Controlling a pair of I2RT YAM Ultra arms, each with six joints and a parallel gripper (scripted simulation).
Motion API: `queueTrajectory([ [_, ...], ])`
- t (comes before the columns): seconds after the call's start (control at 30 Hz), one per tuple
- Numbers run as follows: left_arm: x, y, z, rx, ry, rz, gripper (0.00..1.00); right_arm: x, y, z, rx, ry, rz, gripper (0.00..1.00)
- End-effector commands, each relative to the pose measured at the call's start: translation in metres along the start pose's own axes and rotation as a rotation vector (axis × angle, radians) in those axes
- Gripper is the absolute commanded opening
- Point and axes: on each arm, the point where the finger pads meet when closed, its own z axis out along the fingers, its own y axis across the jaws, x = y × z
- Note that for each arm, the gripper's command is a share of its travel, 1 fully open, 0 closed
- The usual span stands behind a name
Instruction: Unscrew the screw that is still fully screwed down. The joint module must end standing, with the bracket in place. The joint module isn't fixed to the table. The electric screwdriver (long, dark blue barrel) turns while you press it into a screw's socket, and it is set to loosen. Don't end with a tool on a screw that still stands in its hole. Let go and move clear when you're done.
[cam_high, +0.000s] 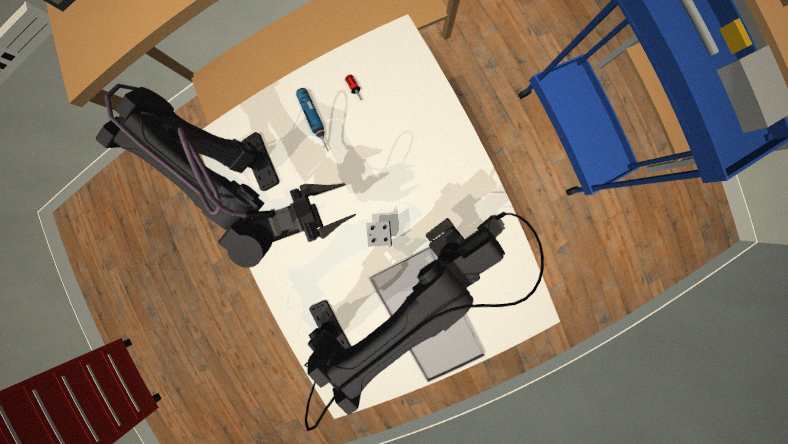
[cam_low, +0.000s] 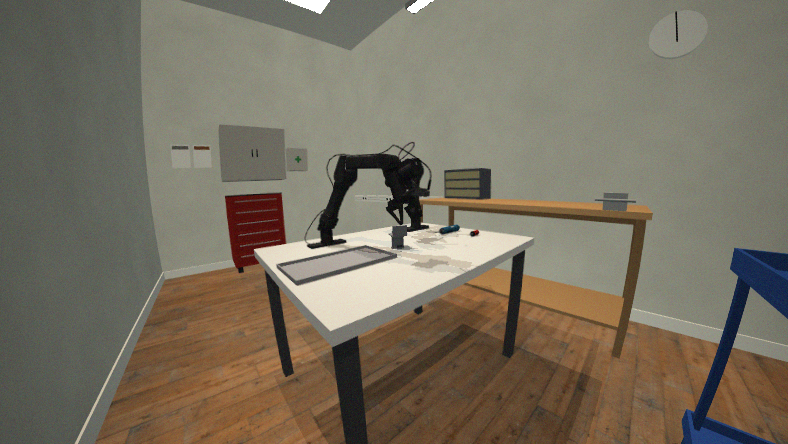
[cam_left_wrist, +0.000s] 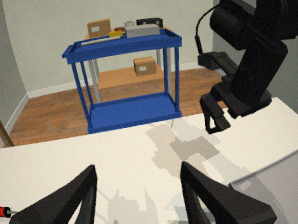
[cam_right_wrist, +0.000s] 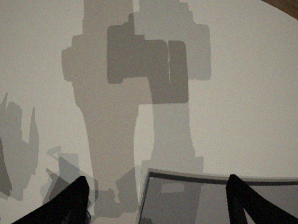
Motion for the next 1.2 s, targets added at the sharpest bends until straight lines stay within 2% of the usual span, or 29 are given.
queueTrajectory([
  [0.0,0.002,0.017,0.013,-0.007,0.052,-0.039,0.65,-0.004,0.000,-0.007,0.000,-0.022,0.001,1.00],
  [0.13,0.021,0.027,0.038,-0.040,0.114,-0.032,0.65,-0.004,0.000,-0.007,0.000,-0.022,0.001,1.00],
  [0.33,0.013,0.037,0.037,-0.044,0.111,-0.067,0.65,-0.004,0.000,-0.007,0.000,-0.022,0.001,1.00],
  [0.7,0.062,0.092,0.079,-0.153,0.293,-0.130,0.65,-0.004,0.000,-0.007,0.000,-0.022,0.001,1.00],
  [0.9,0.058,0.102,0.075,-0.160,0.293,-0.160,0.65,-0.004,0.000,-0.007,0.000,-0.022,0.001,1.00],
  [1.17,0.097,0.150,0.084,-0.259,0.435,-0.249,0.65,-0.004,0.000,-0.007,0.000,-0.022,0.001,1.00],
])
